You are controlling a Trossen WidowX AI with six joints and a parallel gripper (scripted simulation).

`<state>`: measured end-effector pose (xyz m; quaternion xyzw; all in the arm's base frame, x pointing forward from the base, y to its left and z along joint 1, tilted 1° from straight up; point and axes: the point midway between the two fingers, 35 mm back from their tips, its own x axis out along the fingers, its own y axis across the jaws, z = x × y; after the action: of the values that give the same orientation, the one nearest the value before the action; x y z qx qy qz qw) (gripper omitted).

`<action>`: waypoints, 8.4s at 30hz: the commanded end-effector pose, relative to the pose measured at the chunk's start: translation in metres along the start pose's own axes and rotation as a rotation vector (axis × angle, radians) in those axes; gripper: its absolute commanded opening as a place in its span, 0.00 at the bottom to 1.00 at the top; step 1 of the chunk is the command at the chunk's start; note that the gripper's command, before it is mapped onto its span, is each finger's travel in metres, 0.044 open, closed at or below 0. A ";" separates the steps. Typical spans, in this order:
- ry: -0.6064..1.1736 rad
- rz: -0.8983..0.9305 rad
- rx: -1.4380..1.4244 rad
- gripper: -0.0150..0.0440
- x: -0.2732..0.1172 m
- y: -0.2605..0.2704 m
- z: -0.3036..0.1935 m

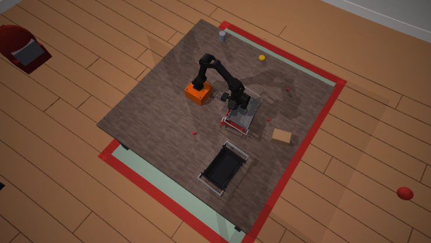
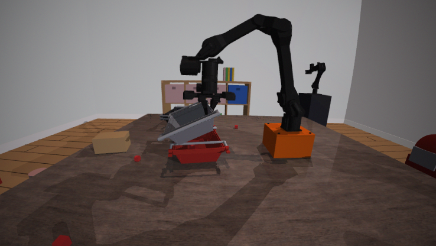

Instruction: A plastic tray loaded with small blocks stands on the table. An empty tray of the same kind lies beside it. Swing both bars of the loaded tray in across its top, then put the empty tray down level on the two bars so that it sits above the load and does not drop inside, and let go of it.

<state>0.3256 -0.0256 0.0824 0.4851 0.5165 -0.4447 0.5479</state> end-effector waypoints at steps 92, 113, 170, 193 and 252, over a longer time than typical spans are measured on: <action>0.000 -0.020 -0.003 0.25 0.010 -0.011 0.000; 0.000 -0.020 -0.003 0.25 0.010 -0.011 0.000; 0.000 -0.020 -0.003 0.25 0.017 -0.016 0.000; 0.000 -0.020 -0.003 0.25 0.017 -0.016 0.000; 0.000 -0.021 -0.003 0.25 0.024 -0.020 0.000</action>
<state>0.3147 -0.0271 0.0615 0.4867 0.5154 -0.4426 0.5492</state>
